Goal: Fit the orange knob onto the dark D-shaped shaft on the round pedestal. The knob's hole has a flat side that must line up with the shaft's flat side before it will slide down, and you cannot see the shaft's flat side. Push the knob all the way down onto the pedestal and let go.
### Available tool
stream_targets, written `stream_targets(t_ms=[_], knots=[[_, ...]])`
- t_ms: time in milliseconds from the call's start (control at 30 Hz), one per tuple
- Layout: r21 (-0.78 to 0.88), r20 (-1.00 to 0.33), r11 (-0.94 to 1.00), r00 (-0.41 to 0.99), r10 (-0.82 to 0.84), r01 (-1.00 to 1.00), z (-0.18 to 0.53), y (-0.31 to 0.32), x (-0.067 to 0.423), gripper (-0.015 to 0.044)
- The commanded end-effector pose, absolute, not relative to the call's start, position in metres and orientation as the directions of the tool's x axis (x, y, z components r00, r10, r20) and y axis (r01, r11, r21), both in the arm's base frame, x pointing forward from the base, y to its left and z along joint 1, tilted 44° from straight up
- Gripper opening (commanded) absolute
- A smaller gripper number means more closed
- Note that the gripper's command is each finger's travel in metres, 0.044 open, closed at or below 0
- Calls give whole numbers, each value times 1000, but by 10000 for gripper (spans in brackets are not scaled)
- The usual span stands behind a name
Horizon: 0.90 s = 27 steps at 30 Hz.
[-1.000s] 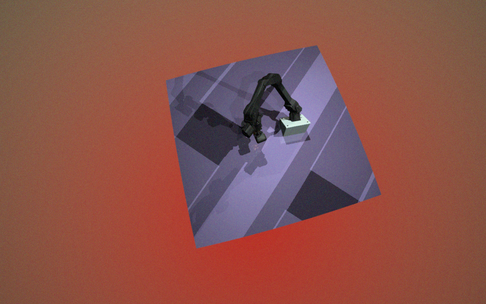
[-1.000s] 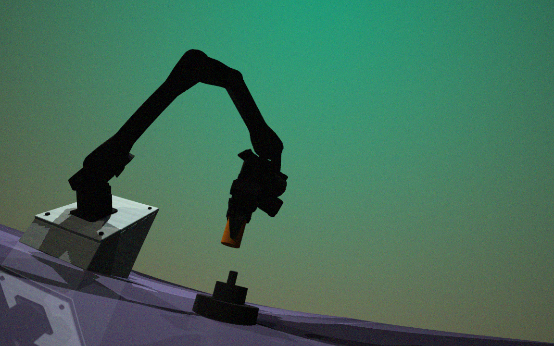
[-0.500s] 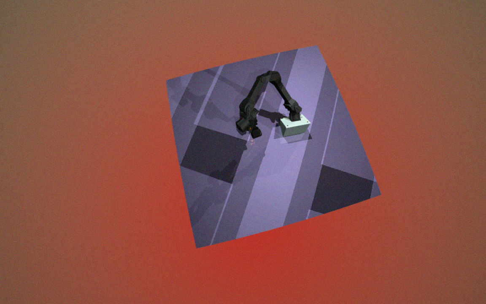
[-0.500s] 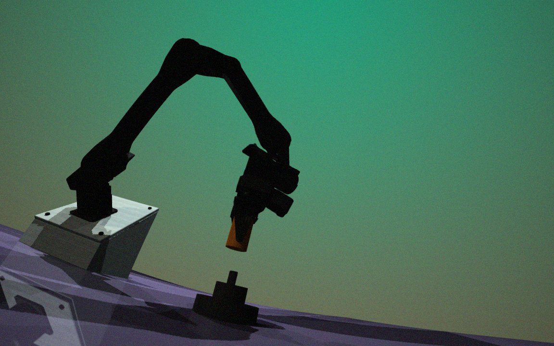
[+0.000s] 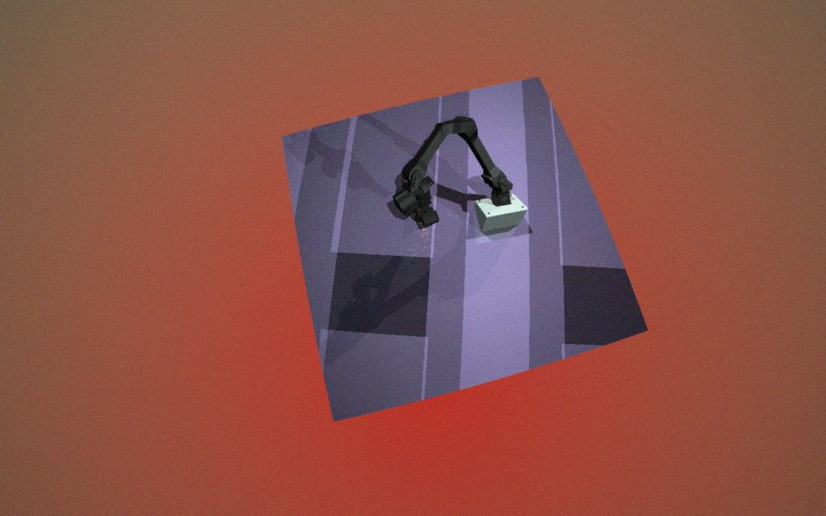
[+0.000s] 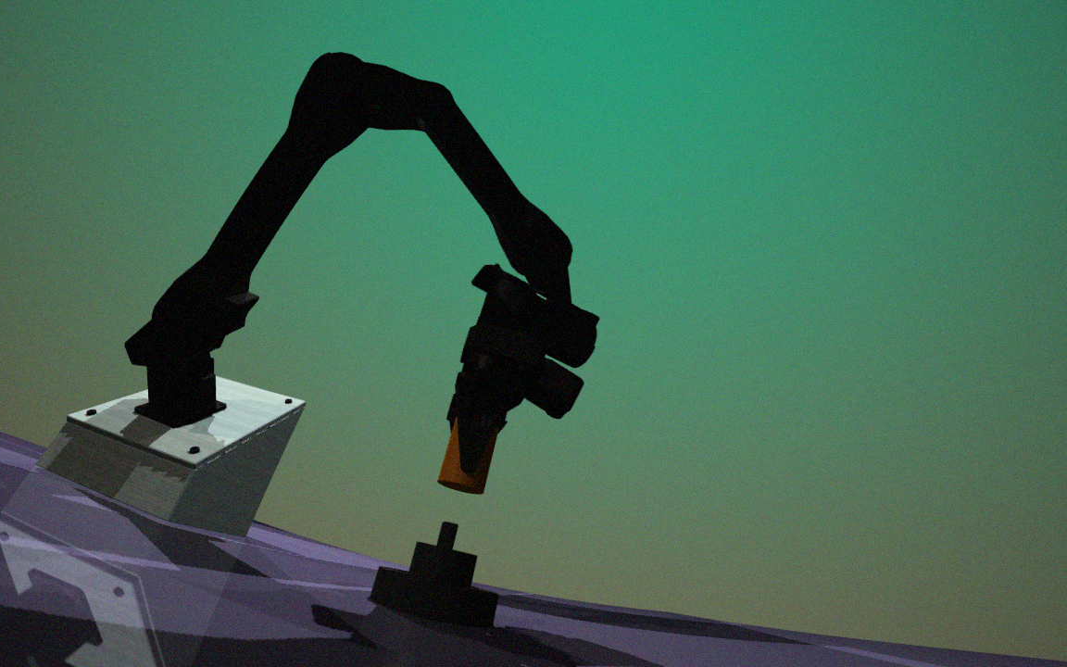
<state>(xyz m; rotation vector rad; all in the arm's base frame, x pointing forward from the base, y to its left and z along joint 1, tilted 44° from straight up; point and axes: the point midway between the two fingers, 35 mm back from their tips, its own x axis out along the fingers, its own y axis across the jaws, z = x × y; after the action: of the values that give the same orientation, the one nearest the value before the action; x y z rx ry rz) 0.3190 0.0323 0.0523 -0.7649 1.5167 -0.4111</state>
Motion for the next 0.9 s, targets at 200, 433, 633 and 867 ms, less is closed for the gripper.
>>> stream_targets(t_ms=[200, 433, 633, 867], knots=[[-685, -722, 699, 58, -690, -207, 71, 3, 326, 0], [-687, -720, 697, 58, -692, -206, 71, -4, 327, 0], [-687, -719, 696, 58, -692, -206, 58, -16, 328, 0], [-688, -719, 697, 58, -693, -203, 57, -18, 328, 0]])
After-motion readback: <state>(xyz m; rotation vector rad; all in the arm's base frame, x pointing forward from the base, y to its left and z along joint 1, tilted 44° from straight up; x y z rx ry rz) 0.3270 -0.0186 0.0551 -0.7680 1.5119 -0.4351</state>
